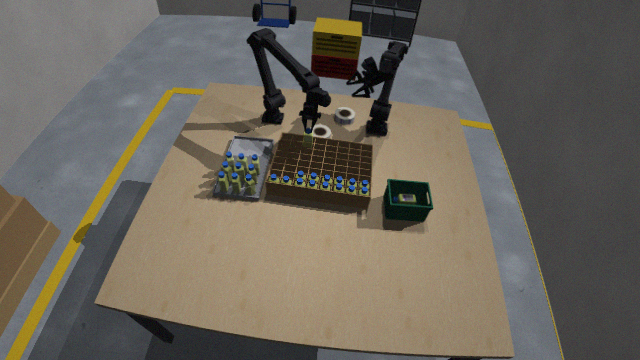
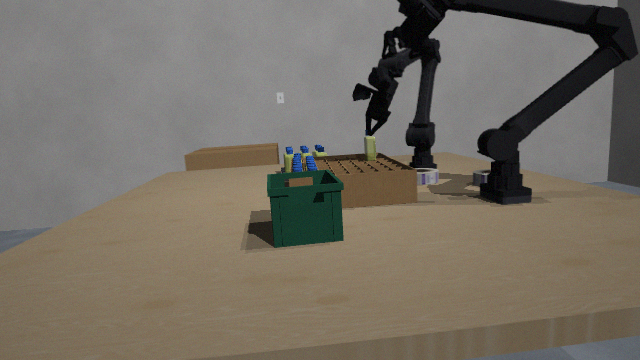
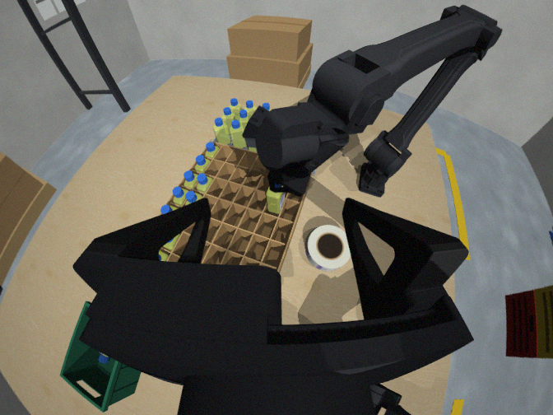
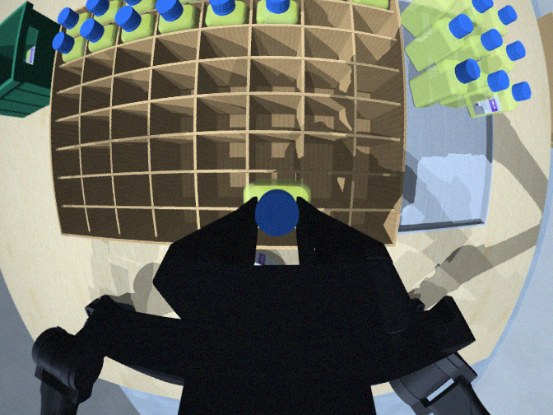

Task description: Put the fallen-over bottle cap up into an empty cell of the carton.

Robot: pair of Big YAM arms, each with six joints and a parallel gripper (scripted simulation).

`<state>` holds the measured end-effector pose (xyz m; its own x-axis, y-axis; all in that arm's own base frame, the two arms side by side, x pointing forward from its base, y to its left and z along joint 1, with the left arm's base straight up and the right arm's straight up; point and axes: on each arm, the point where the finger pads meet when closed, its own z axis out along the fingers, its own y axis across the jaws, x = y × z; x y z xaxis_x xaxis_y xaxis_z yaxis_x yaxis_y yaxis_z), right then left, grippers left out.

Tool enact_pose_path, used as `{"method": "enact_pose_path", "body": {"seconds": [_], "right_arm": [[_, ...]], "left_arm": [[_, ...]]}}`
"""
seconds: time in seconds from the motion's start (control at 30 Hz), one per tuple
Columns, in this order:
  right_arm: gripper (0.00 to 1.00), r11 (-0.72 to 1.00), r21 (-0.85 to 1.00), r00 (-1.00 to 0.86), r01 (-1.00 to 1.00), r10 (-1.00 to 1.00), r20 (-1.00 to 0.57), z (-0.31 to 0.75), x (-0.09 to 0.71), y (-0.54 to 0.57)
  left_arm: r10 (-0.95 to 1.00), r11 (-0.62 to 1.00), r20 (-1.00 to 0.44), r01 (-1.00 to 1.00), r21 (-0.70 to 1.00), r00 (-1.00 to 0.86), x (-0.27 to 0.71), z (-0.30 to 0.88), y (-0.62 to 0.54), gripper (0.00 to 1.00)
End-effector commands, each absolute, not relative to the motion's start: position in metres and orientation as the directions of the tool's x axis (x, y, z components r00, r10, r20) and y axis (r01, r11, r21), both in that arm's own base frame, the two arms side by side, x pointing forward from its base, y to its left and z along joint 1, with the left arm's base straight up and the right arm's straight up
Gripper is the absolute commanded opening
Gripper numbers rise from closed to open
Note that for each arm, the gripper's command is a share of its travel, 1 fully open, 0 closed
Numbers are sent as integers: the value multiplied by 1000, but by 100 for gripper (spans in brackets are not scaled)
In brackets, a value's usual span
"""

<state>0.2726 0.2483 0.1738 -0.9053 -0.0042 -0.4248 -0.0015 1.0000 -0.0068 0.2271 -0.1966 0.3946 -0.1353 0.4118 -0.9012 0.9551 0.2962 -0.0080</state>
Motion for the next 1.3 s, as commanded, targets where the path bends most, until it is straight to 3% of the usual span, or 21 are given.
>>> {"method": "enact_pose_path", "body": {"seconds": [0.0, 1.27], "right_arm": [[20, 1000, 27, -893, 4, 16, -450, 186, 285, 262], [20, 998, 67, -880, -3, 29, -474, 194, 279, 264]], "left_arm": [[402, 295, -910, 955, 19, -106, 230, 407, -197, 100], [402, 295, -910, 955, 19, -106, 230, 407, -197, 100]]}}
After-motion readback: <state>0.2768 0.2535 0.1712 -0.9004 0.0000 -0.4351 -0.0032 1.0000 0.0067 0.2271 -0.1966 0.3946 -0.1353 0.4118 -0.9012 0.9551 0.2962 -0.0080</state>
